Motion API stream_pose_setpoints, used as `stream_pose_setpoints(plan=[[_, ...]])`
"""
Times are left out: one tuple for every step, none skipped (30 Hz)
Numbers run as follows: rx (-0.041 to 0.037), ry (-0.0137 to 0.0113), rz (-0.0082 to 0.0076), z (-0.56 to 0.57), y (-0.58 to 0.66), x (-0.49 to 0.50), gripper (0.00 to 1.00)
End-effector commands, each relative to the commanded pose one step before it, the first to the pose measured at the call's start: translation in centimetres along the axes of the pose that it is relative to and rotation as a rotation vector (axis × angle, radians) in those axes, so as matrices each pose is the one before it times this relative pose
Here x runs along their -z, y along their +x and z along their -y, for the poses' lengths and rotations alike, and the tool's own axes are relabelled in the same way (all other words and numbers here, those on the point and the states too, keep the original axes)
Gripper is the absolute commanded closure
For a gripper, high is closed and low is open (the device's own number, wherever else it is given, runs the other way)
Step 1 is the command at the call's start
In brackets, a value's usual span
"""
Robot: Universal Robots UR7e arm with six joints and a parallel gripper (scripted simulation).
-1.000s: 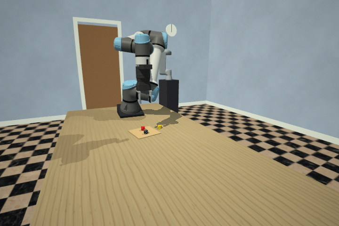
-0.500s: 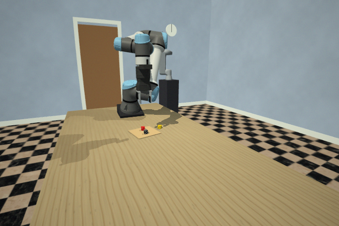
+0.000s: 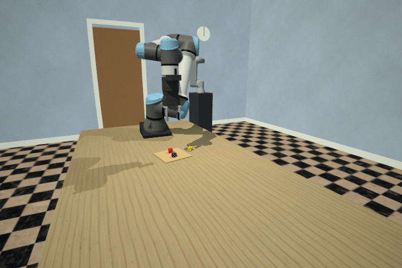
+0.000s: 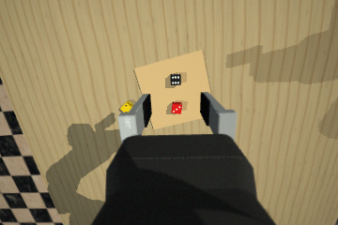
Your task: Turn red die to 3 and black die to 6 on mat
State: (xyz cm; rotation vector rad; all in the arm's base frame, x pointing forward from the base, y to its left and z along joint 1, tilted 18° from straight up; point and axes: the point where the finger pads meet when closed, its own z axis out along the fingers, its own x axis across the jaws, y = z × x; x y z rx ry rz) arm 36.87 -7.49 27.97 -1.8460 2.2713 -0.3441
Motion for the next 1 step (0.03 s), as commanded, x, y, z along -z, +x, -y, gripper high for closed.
stream_pose_setpoints(plan=[[0.00023,0.00716,-0.00342,0.188,0.086,0.3634,0.0]])
